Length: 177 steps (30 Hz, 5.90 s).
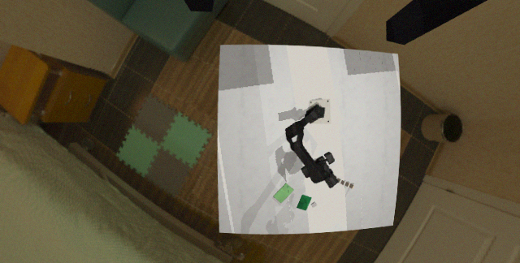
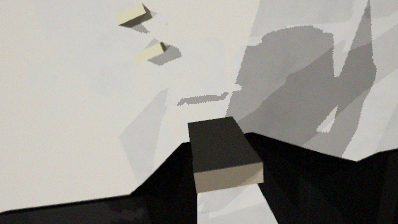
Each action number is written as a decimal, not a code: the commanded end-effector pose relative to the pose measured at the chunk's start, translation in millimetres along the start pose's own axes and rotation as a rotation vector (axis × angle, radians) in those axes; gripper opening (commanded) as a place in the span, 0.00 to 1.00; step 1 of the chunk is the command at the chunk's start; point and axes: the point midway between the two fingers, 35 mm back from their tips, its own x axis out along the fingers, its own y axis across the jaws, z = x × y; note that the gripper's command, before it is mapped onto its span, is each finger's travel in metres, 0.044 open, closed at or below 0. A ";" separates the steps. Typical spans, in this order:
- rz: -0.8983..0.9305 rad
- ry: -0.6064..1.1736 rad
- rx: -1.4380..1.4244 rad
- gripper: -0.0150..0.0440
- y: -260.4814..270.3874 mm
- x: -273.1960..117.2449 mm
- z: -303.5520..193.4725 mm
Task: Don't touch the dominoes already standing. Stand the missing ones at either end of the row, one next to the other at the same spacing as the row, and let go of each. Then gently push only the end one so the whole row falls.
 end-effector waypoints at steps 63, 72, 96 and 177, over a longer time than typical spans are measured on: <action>-0.006 0.022 -0.268 1.00 26.2 131.1 4.0; 0.005 0.016 -0.268 1.00 27.2 52.9 13.8; -0.018 0.016 1.151 0.33 17.9 57.1 -29.1; -0.023 0.013 1.302 0.25 20.0 142.6 -20.4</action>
